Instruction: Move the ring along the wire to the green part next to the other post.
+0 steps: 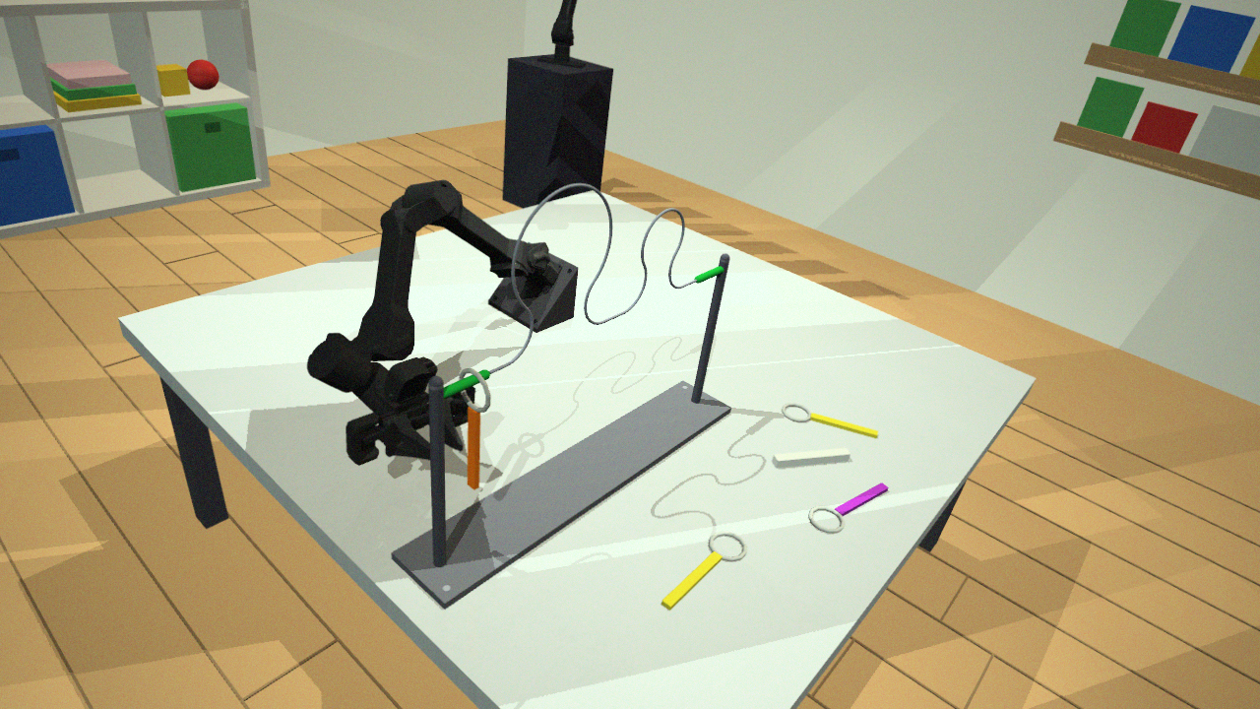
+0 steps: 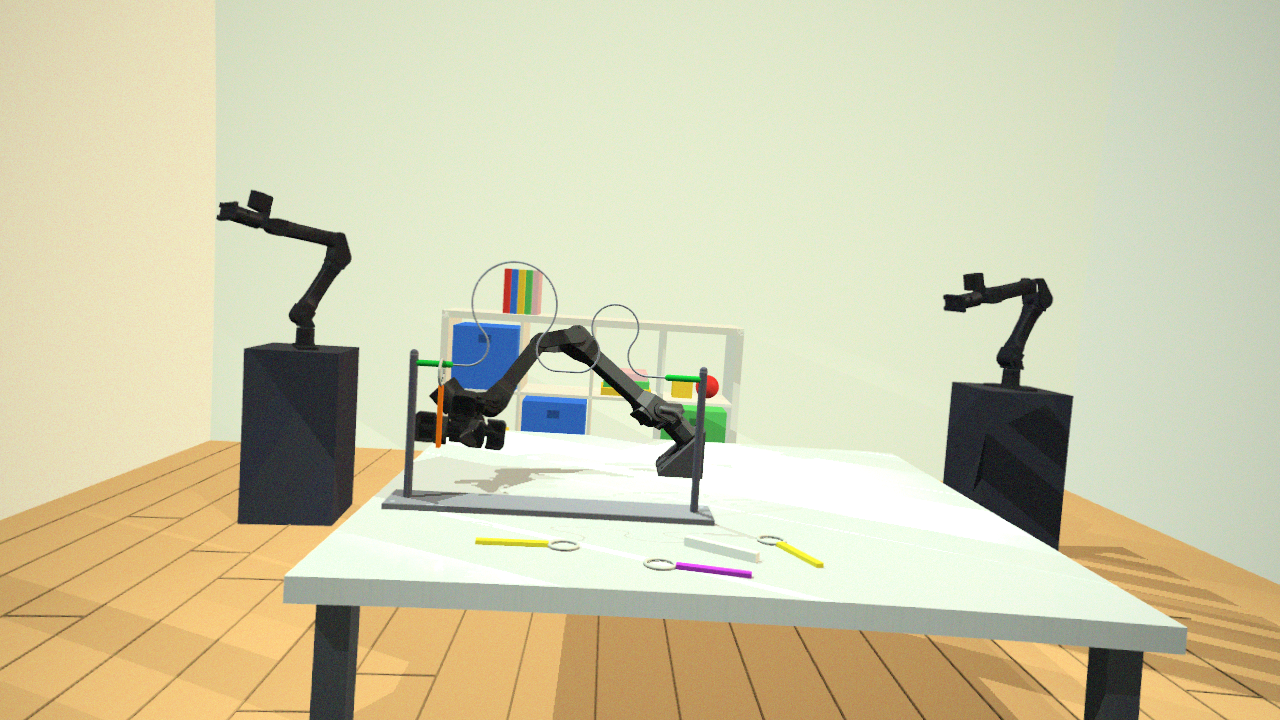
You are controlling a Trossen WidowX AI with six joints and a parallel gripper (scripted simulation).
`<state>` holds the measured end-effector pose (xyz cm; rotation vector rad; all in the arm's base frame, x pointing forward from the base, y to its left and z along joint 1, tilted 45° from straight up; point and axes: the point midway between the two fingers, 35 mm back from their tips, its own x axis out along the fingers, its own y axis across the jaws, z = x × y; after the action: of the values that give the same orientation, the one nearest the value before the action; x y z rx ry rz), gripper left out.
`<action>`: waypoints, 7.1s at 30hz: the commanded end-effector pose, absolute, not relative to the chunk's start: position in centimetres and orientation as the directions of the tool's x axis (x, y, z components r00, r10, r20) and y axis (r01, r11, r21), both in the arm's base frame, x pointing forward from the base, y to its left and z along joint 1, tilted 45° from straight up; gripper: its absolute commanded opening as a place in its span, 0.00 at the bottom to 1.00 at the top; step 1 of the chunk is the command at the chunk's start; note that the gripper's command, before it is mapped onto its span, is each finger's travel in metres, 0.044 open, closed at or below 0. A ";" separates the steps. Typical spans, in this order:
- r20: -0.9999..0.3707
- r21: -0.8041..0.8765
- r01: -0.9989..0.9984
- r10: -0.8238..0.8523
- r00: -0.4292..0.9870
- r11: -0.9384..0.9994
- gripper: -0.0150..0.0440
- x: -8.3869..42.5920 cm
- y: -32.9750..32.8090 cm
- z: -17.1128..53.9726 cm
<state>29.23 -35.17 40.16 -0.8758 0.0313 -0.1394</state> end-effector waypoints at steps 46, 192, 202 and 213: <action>0.014 -0.734 0.070 -0.088 0.996 0.676 0.53 34.3 -36.4 41.8; -0.426 -0.461 0.077 -0.296 0.855 0.884 0.00 32.4 -26.6 37.9; -0.462 -0.261 0.080 -0.197 0.865 0.962 0.00 32.7 -23.6 36.7; -0.475 0.007 0.079 -0.067 0.877 0.997 0.00 33.0 -19.7 36.1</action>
<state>33.00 -21.05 36.03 -0.0466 0.5023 -0.1025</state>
